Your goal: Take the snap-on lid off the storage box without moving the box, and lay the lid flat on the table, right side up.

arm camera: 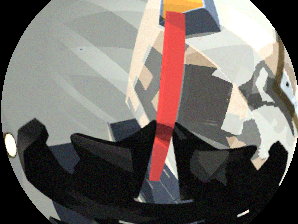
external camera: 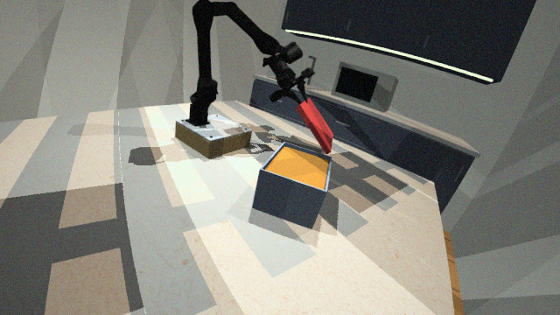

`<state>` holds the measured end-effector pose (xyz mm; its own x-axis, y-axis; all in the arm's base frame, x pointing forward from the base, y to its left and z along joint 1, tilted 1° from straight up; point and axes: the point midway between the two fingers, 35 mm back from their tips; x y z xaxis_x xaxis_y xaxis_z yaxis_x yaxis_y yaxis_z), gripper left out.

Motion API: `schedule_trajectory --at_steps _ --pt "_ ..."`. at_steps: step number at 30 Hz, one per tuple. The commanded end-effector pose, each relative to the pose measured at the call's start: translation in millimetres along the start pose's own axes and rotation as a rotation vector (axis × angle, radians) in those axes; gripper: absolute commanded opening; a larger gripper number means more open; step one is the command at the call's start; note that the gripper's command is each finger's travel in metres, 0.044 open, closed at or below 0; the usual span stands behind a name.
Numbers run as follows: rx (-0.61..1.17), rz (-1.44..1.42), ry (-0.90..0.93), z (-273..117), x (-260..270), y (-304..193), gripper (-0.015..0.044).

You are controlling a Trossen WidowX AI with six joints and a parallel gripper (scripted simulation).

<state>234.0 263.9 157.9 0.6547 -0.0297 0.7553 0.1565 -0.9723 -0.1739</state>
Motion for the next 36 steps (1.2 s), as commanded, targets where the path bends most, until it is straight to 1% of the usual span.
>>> schedule_trajectory --at_steps 1,36 --pt "0.004 0.006 0.008 2 0 -1 0.0" --pt "0.004 0.006 0.008 20 -21 4 0.0"
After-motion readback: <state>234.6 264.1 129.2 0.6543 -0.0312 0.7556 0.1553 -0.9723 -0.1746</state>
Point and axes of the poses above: the point midway between the two fingers, 35 mm back from their tips, its own z axis out along the fingers, its own x axis across the jaws, y = z × x, and after that the axes turned 13 degrees about z, right-handed
